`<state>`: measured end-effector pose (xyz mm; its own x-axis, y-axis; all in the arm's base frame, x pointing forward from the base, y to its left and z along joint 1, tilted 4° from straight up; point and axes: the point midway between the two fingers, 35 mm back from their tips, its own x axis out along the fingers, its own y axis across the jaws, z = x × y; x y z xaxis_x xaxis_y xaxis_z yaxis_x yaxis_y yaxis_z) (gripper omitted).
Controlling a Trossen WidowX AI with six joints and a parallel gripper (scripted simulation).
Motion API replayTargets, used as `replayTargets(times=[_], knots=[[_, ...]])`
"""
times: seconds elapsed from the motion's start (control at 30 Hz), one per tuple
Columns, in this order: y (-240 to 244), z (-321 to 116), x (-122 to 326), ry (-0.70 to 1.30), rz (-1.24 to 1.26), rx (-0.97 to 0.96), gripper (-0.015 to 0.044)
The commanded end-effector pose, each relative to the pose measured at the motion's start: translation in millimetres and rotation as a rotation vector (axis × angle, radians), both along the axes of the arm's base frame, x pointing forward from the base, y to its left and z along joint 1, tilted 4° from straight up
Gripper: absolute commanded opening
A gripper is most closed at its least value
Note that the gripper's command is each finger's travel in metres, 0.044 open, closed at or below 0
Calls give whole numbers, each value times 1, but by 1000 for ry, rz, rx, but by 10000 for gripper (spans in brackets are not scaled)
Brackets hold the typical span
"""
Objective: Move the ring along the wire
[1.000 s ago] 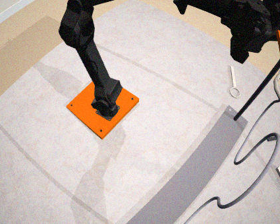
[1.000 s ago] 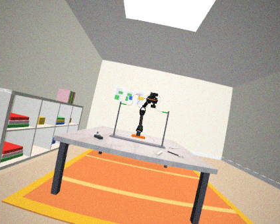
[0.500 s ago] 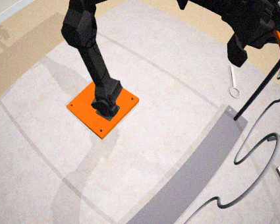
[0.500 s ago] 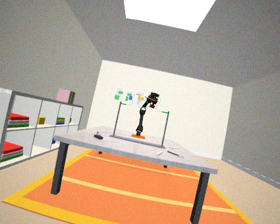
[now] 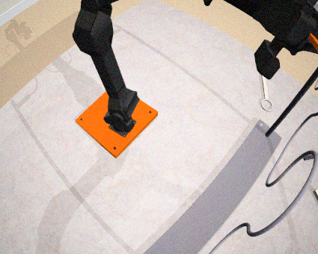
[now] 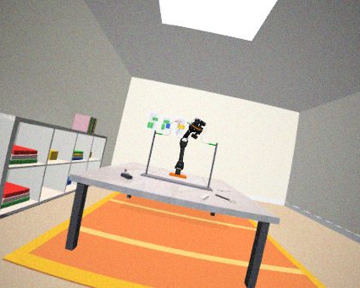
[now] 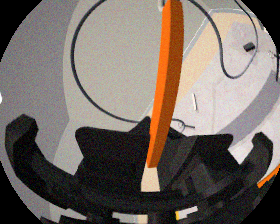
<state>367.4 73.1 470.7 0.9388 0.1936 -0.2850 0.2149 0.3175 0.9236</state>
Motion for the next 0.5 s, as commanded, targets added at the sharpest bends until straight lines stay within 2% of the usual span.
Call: replayTargets(times=[0.0, 0.47], knots=[[0, -3, 2, 12, 0, -50, -150], [-3, -9, 1, 43, 8, -221, -150]])
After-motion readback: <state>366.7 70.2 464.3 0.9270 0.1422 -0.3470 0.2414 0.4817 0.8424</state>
